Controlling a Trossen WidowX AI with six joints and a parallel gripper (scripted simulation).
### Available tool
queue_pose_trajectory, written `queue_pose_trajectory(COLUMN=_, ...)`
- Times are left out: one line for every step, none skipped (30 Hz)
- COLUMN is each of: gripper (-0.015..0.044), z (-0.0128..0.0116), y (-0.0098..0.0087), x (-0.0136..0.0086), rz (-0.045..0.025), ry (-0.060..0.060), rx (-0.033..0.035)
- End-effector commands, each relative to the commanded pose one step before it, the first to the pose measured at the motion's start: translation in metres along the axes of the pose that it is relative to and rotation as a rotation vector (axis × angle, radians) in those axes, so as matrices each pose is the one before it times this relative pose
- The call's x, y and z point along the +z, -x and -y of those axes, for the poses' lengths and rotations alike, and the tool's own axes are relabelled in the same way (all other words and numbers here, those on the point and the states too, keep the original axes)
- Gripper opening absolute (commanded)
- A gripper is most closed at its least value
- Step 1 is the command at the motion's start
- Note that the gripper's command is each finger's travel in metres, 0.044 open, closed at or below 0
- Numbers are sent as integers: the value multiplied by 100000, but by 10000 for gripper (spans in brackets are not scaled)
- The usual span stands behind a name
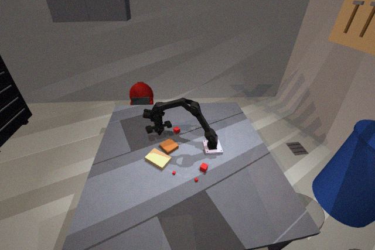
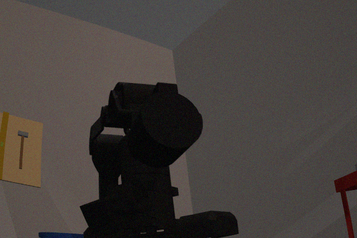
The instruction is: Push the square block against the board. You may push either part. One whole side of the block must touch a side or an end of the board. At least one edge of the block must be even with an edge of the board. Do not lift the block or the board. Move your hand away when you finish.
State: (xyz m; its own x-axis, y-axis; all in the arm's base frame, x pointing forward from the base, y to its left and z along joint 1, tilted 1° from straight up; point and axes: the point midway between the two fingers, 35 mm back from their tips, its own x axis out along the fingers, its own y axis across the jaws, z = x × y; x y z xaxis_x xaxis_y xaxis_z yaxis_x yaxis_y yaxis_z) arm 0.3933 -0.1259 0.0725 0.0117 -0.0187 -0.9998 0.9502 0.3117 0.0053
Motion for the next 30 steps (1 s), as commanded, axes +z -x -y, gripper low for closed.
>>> queue_pose_trajectory(gripper=0, z=675, y=69, x=-193, rz=-249, ry=10419, rx=-189)
queue_pose_trajectory(gripper=0, z=184, y=23, x=-63, rz=-4, ry=3490, rx=-14)
queue_pose_trajectory(gripper=0, z=182, y=22, x=-71, rz=-5, ry=3490, rx=-14)
queue_pose_trajectory(gripper=0, z=180, y=21, x=-78, rz=-5, ry=3490, rx=-13)
queue_pose_trajectory(gripper=0, z=177, y=20, x=-86, rz=-6, ry=3490, rx=-13)
queue_pose_trajectory(gripper=0, z=174, y=18, x=-93, rz=-7, ry=3490, rx=-13)
queue_pose_trajectory(gripper=0, z=171, y=17, x=-100, rz=-7, ry=3490, rx=-13)
queue_pose_trajectory(gripper=0, z=167, y=16, x=-108, rz=-8, ry=3490, rx=-13)
queue_pose_trajectory(gripper=0, z=164, y=15, x=-115, rz=-8, ry=3490, rx=-12)
queue_pose_trajectory(gripper=0, z=159, y=13, x=-121, rz=-9, ry=3490, rx=-12)
queue_pose_trajectory(gripper=0, z=155, y=12, x=-128, rz=-9, ry=3490, rx=-12)
queue_pose_trajectory(gripper=0, z=150, y=11, x=-135, rz=-10, ry=3490, rx=-12)
queue_pose_trajectory(gripper=0, z=145, y=10, x=-141, rz=-10, ry=3490, rx=-11)
queue_pose_trajectory(gripper=0, z=140, y=9, x=-147, rz=-11, ry=3490, rx=-11)
queue_pose_trajectory(gripper=0, z=134, y=7, x=-153, rz=-11, ry=3490, rx=-10)
queue_pose_trajectory(gripper=0, z=128, y=6, x=-159, rz=-12, ry=3490, rx=-10)
queue_pose_trajectory(gripper=0, z=122, y=5, x=-164, rz=-12, ry=3490, rx=-10)
queue_pose_trajectory(gripper=0, z=116, y=4, x=-170, rz=-13, ry=3490, rx=-9)
queue_pose_trajectory(gripper=0, z=110, y=2, x=-175, rz=-13, ry=3490, rx=-9)
queue_pose_trajectory(gripper=0, z=103, y=1, x=-179, rz=-14, ry=3490, rx=-8)
queue_pose_trajectory(gripper=0, z=96, y=0, x=-184, rz=-14, ry=3490, rx=-8)
queue_pose_trajectory(gripper=0, z=89, y=-2, x=-188, rz=-14, ry=3490, rx=-7)
queue_pose_trajectory(gripper=0, z=82, y=-3, x=-192, rz=-15, ry=3490, rx=-6)
queue_pose_trajectory(gripper=0, z=74, y=-4, x=-196, rz=-15, ry=3490, rx=-6)
queue_pose_trajectory(gripper=0, z=66, y=-5, x=-199, rz=-15, ry=3490, rx=-5)
queue_pose_trajectory(gripper=0, z=59, y=-7, x=-202, rz=-16, ry=3490, rx=-5)
queue_pose_trajectory(gripper=0, z=51, y=-8, x=-205, rz=-16, ry=3490, rx=-4)
queue_pose_trajectory(gripper=0, z=43, y=-9, x=-207, rz=-16, ry=3490, rx=-3)
queue_pose_trajectory(gripper=0, z=35, y=-10, x=-209, rz=-16, ry=3490, rx=-3)
queue_pose_trajectory(gripper=0, z=26, y=-12, x=-211, rz=-17, ry=3490, rx=-2)
